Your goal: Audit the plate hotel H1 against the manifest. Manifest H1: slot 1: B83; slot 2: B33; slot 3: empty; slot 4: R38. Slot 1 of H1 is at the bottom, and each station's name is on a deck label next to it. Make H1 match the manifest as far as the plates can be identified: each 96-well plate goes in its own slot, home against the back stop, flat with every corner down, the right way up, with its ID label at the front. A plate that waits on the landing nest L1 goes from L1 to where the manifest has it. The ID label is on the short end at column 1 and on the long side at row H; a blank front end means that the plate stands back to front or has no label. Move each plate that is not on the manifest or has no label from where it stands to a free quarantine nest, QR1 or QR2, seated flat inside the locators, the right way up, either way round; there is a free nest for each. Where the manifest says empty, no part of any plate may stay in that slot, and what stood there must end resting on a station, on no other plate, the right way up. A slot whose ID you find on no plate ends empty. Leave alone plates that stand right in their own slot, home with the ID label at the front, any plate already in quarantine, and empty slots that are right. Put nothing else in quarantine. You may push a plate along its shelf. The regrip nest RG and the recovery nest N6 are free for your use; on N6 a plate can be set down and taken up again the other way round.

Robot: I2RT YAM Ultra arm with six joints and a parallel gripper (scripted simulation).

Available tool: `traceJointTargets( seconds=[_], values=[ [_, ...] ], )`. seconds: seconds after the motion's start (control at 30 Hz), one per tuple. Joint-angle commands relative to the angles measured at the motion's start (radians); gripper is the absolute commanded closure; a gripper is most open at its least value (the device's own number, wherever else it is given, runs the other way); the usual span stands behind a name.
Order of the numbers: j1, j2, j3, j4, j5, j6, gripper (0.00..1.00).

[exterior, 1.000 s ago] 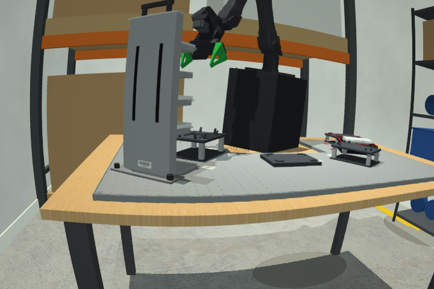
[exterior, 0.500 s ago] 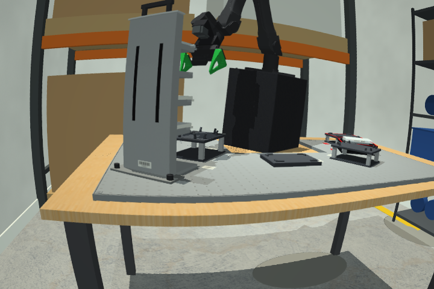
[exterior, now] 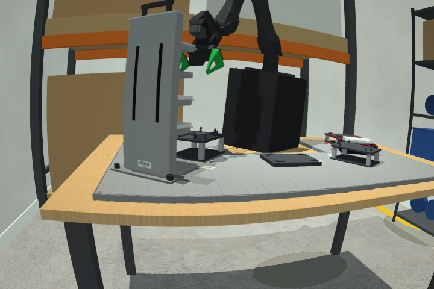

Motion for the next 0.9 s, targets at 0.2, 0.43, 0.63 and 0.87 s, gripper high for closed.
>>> traceJointTargets(
  seconds=[0.2,0.43,0.63,0.87],
  values=[
    [0.012,-0.009,0.061,0.005,0.004,0.018,0.0],
    [0.012,0.012,0.041,-0.001,0.006,0.013,0.0],
    [0.012,0.012,0.042,-0.001,0.006,0.013,0.0],
    [0.012,0.012,0.042,-0.001,0.006,0.013,0.0]
  ],
)
